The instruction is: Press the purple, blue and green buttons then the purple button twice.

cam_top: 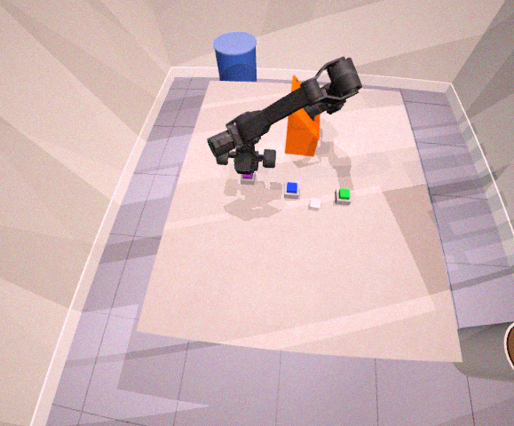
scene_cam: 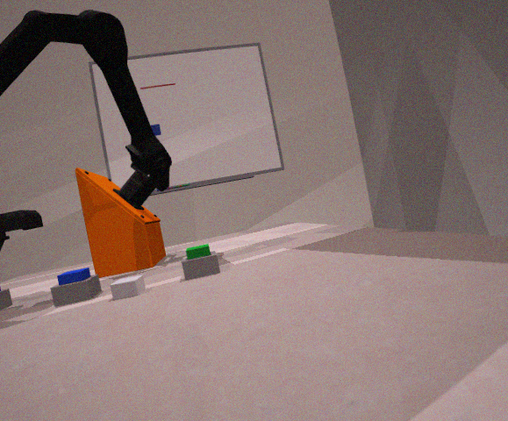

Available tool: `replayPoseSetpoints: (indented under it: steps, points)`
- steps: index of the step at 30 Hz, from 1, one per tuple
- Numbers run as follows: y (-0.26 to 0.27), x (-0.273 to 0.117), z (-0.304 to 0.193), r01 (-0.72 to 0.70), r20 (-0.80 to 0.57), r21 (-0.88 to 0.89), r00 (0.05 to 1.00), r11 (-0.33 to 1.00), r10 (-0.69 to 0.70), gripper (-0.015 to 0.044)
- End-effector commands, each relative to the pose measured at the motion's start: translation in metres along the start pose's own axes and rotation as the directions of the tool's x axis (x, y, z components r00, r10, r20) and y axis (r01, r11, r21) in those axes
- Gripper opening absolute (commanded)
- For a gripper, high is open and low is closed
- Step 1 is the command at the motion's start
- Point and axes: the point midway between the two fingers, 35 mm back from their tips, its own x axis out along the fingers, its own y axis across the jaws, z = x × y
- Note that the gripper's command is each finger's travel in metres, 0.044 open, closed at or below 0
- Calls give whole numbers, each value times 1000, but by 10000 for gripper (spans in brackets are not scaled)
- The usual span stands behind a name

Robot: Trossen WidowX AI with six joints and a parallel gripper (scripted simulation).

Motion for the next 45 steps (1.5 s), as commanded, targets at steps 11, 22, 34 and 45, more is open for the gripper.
replayPoseSetpoints:
  steps: [11, 22, 34, 45]
  points:
    - [-1, -21, 1, 8, 6, -4, 1000, 1000, -8, 20]
    - [-1, -2, 1, 8, 6, -4, 1000, 1000, -7, 20]
    - [-1, 7, 1, 7, 6, -4, 1000, 1000, -7, 20]
    - [-1, 7, 1, 7, 6, -4, 1000, 1000, -7, 20]
